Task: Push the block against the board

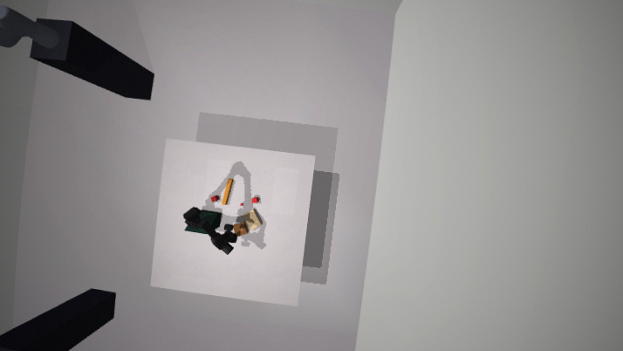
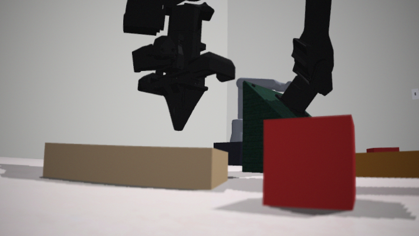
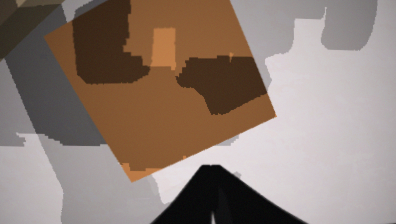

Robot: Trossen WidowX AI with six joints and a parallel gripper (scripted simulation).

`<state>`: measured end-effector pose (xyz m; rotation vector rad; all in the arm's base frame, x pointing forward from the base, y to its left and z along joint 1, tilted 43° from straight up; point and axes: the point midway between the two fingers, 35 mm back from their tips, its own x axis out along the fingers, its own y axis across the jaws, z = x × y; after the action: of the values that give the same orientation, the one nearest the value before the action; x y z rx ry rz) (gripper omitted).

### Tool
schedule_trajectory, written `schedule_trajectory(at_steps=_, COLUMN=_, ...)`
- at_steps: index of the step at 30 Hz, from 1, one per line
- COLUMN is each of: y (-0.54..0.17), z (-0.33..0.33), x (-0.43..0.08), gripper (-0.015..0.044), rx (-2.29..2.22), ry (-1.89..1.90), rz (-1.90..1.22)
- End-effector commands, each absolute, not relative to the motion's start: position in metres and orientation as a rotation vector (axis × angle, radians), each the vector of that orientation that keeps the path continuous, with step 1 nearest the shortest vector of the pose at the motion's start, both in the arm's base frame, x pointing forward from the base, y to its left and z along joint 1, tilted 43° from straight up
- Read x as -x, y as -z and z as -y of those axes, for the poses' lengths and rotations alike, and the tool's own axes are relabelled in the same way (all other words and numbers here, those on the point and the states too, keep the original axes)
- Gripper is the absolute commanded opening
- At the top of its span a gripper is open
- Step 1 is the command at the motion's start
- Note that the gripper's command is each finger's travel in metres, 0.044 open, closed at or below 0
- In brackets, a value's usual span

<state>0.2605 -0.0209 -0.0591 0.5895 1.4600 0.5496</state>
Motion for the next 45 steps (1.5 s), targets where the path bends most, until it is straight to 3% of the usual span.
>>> schedule_trajectory(at_steps=1, y=0.072, z=0.031, x=-0.256, gripper=0.0000, rx=-0.472, ry=-0.658, rz=-1.410)
schedule_trajectory(at_steps=16, y=0.093, z=0.050, x=-0.245, gripper=0.0000, rx=-0.248, ry=-0.857, rz=-1.283)
schedule_trajectory(at_steps=22, y=0.133, z=0.011, x=-0.246, gripper=0.0000, rx=-0.250, ry=-0.860, rz=-1.281)
schedule_trajectory(at_steps=45, y=0.129, z=0.008, x=-0.264, gripper=0.0000, rx=-0.249, ry=-0.858, rz=-1.281)
